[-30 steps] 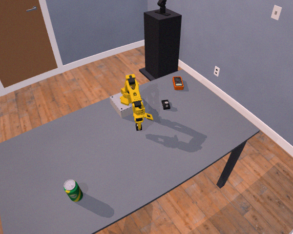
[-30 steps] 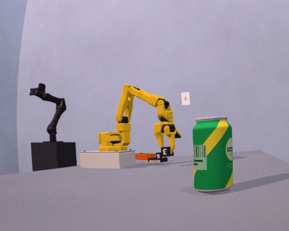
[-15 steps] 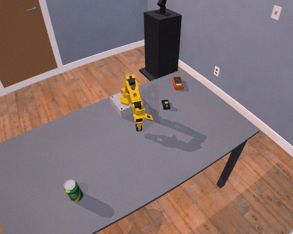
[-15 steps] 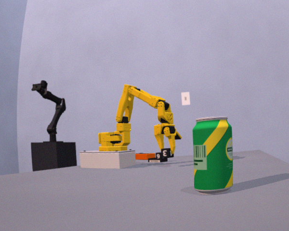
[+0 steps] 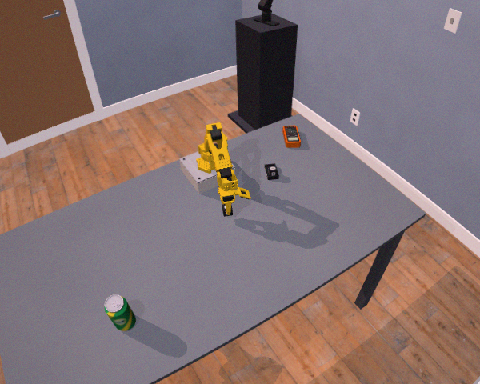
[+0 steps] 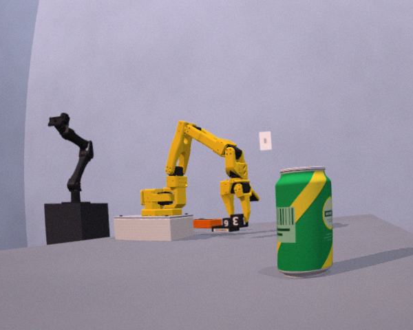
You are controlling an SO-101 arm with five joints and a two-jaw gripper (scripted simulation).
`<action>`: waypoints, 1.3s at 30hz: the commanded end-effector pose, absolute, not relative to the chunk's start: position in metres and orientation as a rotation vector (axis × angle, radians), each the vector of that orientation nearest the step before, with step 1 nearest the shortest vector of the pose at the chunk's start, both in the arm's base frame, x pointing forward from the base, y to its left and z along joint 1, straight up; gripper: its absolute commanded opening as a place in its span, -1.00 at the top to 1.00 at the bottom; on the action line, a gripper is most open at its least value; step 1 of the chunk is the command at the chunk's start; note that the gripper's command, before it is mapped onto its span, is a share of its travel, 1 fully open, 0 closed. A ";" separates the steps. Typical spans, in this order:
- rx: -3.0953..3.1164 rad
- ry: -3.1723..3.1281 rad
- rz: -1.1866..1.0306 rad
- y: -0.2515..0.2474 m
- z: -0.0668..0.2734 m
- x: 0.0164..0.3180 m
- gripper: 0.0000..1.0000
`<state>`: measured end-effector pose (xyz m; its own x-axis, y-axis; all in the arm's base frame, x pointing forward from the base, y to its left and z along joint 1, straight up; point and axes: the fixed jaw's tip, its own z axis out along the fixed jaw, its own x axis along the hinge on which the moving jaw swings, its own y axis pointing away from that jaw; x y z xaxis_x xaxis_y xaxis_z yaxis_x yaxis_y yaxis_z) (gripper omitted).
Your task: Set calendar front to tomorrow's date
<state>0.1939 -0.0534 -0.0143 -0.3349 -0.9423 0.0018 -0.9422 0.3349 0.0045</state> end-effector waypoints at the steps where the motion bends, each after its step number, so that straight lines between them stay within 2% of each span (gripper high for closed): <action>1: 1.802 -2.554 -0.031 -0.054 -0.021 0.189 1.00; 39: 1.802 -2.554 -0.031 -0.054 -0.033 0.189 1.00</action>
